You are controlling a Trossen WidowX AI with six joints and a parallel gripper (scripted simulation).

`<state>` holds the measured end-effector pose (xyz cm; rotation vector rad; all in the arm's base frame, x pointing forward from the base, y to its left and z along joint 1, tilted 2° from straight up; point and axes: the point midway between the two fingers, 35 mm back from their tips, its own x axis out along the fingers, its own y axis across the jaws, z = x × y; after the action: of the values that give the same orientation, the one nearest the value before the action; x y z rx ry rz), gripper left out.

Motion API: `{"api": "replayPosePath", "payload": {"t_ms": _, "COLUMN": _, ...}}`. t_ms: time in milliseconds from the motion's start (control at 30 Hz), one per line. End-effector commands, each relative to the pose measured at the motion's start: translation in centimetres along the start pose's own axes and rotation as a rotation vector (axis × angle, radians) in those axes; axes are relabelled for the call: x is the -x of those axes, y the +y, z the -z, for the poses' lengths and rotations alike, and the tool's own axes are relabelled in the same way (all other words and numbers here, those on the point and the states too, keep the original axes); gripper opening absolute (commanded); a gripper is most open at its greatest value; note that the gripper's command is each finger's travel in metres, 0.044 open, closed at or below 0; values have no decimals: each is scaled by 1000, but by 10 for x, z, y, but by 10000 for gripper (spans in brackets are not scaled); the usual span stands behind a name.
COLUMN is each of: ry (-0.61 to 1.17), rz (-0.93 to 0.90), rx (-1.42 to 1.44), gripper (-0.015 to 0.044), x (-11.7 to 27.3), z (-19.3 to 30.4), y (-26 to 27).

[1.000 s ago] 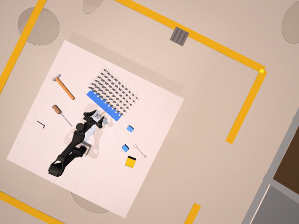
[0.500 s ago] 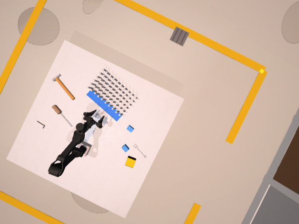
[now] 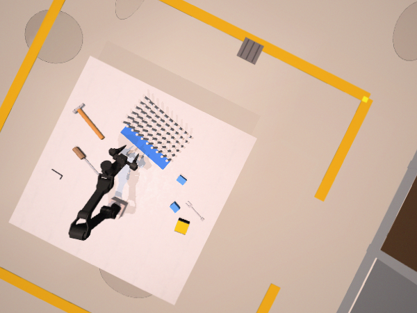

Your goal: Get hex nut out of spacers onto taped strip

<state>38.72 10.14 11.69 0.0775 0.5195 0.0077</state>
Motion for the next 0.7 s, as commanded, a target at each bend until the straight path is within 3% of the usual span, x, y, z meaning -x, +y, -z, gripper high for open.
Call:
{"api": "replayPosePath", "payload": {"t_ms": 0, "ry": 174, "rz": -89, "rx": -286, "gripper": 440, "x": -7, "z": 13, "y": 73}}
{"api": "replayPosePath", "payload": {"t_ms": 333, "ry": 432, "rz": -56, "rx": -665, "gripper": 440, "x": 1, "z": 39, "y": 158}}
{"api": "replayPosePath", "payload": {"t_ms": 667, "ry": 648, "rz": 119, "rx": -990, "gripper": 440, "x": 30, "z": 76, "y": 231}}
